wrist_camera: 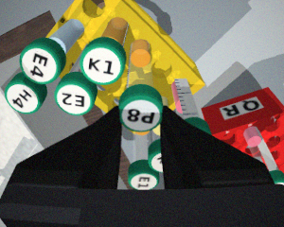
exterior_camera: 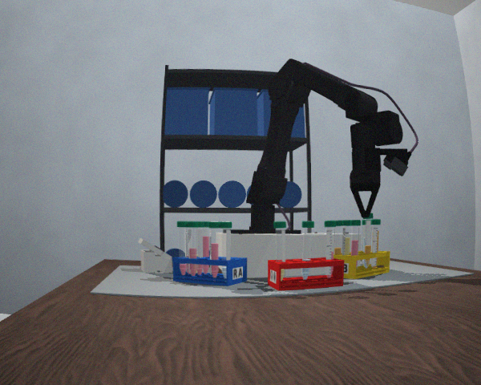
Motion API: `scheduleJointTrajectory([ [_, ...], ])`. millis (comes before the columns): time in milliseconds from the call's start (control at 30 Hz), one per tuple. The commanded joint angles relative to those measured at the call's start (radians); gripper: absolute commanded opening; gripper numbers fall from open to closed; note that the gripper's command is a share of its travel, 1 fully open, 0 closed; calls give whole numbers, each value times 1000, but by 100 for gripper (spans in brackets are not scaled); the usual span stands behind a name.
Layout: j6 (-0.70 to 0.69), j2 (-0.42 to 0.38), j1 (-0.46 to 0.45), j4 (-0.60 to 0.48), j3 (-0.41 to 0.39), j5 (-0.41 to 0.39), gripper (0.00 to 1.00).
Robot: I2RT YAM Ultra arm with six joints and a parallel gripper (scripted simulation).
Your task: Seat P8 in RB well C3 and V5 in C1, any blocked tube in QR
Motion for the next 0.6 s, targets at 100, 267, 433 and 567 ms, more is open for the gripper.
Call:
scheduleJointTrajectory([
  [100,-4,17,-6,21,-23,-1,0],
  [267,-4,20,-5,19,3,-1,0],
  [433,-3,21,-4,36,-34,-1,0],
  [567,-2,24,-3,44,-30,-1,0],
])
